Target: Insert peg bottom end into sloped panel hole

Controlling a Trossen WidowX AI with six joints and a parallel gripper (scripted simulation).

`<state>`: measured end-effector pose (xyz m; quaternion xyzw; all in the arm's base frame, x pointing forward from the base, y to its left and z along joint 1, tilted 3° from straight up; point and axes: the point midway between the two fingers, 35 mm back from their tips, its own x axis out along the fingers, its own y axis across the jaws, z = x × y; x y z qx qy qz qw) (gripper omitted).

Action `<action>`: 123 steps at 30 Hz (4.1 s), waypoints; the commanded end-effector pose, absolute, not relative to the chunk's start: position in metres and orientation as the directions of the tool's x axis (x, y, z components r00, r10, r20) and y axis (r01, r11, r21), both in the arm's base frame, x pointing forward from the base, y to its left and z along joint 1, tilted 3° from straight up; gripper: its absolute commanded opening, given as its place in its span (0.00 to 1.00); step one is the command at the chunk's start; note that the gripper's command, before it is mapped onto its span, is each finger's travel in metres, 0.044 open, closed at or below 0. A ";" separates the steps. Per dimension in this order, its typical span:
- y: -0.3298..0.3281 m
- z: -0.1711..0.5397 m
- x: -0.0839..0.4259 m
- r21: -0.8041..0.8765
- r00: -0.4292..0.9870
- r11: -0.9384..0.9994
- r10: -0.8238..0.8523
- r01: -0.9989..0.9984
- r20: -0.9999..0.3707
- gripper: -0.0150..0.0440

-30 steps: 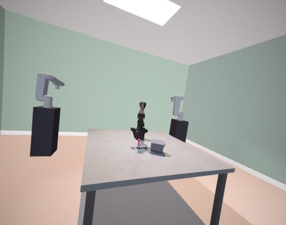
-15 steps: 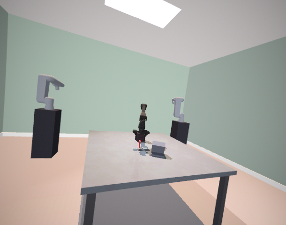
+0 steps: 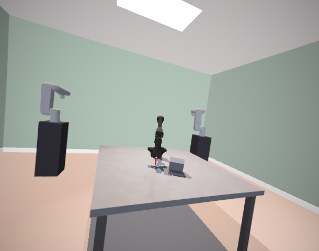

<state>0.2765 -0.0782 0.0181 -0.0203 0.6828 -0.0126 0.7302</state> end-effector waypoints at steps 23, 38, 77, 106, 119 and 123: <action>-0.079 -0.013 0.276 -0.046 0.063 0.999 -0.045 -0.007 -0.997 0.91; -0.079 -0.013 0.276 -0.046 0.063 0.999 -0.045 -0.007 -0.997 0.28; -0.073 0.068 0.279 -0.072 0.072 0.997 -0.072 0.002 -0.995 0.25; -0.052 0.062 0.295 -0.185 0.134 0.982 -0.189 0.041 -0.973 0.25; -0.041 0.060 0.301 -0.228 0.171 0.972 -0.235 0.064 -0.957 0.25; -0.037 0.060 0.303 -0.239 0.183 0.968 -0.249 0.072 -0.951 0.25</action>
